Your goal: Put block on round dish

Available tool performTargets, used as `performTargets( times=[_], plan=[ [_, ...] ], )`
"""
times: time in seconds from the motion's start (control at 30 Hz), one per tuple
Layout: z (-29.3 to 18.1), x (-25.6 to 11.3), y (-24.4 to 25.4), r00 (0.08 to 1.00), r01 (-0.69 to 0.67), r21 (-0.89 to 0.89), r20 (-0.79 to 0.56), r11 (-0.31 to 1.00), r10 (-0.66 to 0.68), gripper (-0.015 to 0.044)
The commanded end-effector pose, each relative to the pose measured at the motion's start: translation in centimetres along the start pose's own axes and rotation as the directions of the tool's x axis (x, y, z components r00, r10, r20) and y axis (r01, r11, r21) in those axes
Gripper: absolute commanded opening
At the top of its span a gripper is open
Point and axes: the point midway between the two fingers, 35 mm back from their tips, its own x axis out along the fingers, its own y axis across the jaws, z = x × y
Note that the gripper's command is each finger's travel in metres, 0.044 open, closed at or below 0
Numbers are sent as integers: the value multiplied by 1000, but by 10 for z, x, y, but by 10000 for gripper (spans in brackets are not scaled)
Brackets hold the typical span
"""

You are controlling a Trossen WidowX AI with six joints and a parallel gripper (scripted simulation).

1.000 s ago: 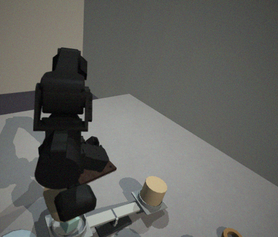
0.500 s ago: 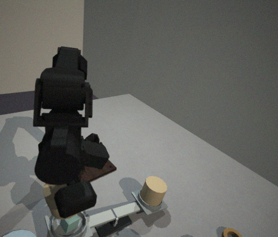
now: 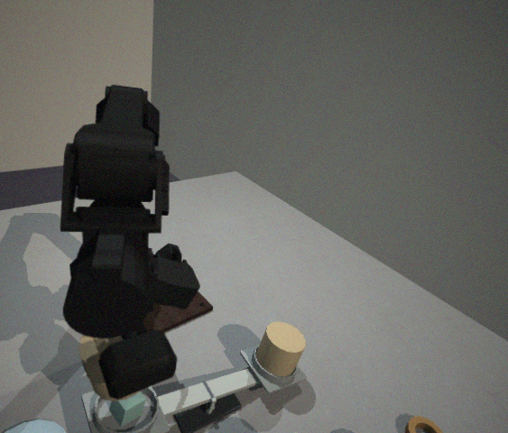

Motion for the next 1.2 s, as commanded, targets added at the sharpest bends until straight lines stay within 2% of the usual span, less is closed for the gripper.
performTargets(
  times=[0.0, 0.93, 1.17],
  plan=[
    [0, 0, 0, 1000, 2, 0, -1, 1000, -2, 0],
    [0, 0, 0, 1000, 2, 0, -1, 1000, -2, 0],
    [-27, 12, 9, 1000, 3, 0, -3, 1000, -3, 0]
  ],
)
